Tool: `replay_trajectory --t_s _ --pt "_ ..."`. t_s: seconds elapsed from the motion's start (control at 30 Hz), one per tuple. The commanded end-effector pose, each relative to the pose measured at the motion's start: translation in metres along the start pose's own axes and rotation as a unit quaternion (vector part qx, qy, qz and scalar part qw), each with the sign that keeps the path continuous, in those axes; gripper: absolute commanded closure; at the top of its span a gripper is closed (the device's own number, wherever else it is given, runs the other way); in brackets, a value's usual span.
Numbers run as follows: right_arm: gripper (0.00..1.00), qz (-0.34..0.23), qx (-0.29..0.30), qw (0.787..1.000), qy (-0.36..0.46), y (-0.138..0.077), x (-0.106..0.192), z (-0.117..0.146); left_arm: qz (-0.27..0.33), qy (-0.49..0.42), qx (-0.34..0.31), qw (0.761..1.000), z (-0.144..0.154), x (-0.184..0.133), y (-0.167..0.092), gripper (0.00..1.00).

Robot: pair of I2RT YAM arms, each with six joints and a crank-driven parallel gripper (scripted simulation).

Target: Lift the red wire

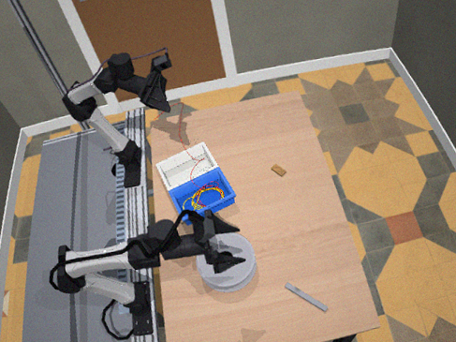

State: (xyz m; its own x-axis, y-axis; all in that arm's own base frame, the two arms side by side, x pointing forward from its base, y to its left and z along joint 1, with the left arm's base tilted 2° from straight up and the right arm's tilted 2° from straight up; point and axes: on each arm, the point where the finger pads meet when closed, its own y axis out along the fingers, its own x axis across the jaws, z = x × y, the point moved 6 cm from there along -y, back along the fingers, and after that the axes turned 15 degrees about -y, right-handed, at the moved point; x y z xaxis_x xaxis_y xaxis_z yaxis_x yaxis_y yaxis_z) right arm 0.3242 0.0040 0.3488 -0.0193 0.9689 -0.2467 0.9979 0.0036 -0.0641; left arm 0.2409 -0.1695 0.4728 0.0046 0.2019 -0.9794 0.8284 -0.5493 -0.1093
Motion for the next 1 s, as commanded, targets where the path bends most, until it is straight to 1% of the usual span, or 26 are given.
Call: replay_trajectory --t_s 0.0,0.27,0.97 --pt "0.00 0.007 -0.031 0.999 -0.006 -0.003 -0.005 -0.011 0.035 0.000 -0.002 0.999 -0.001 -0.014 -0.001 1.00" --pt "0.00 0.007 -0.031 0.999 -0.006 -0.003 -0.005 -0.011 0.035 0.000 -0.002 0.999 -0.002 -0.029 -0.003 1.00" --pt "0.00 0.007 -0.031 0.999 -0.006 -0.003 -0.005 -0.011 0.035 0.000 -0.002 0.999 -0.001 -0.025 -0.002 1.00"
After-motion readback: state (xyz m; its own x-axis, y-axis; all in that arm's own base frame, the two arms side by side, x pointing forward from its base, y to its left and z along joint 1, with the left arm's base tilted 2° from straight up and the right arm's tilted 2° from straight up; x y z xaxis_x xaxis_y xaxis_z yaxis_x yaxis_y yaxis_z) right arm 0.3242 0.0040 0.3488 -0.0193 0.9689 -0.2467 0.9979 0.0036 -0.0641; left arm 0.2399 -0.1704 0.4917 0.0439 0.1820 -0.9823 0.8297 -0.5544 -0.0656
